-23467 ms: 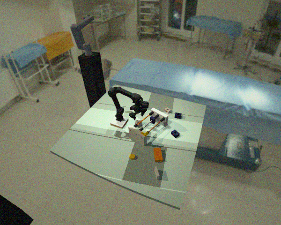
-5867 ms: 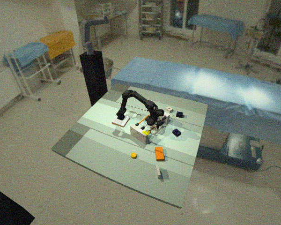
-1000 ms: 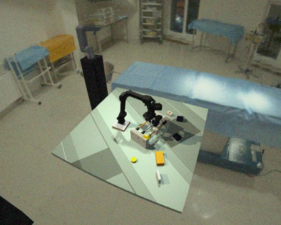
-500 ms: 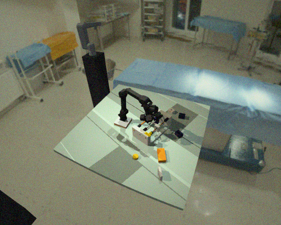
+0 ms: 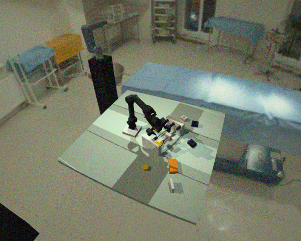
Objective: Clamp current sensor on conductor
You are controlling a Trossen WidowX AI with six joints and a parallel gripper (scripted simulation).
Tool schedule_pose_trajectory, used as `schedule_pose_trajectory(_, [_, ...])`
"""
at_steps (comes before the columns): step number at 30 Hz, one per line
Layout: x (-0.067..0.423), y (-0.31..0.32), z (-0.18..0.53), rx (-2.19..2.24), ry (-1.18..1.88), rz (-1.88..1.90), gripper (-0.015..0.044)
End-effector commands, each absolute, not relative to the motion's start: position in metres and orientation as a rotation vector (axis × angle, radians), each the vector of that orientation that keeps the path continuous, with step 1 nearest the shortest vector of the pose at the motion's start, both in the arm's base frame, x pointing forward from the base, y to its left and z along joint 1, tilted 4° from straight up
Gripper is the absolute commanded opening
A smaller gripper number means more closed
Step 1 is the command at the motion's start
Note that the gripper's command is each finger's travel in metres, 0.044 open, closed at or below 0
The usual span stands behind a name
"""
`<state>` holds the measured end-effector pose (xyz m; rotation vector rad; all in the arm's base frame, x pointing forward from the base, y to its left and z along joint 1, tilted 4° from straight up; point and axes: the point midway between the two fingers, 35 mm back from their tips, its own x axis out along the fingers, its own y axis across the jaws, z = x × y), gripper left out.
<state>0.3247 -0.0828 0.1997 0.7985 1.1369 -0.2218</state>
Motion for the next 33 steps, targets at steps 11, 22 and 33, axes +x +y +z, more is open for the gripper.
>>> schedule_pose_trajectory(11, [0.278, -0.119, 0.207, -0.005, 0.704, 0.444, 0.044])
schedule_pose_trajectory(22, [0.275, -0.121, 0.209, -0.129, 0.643, 0.487, 0.044])
schedule_pose_trajectory(33, [0.28, -0.12, 0.21, -0.041, 0.704, 0.449, 0.044])
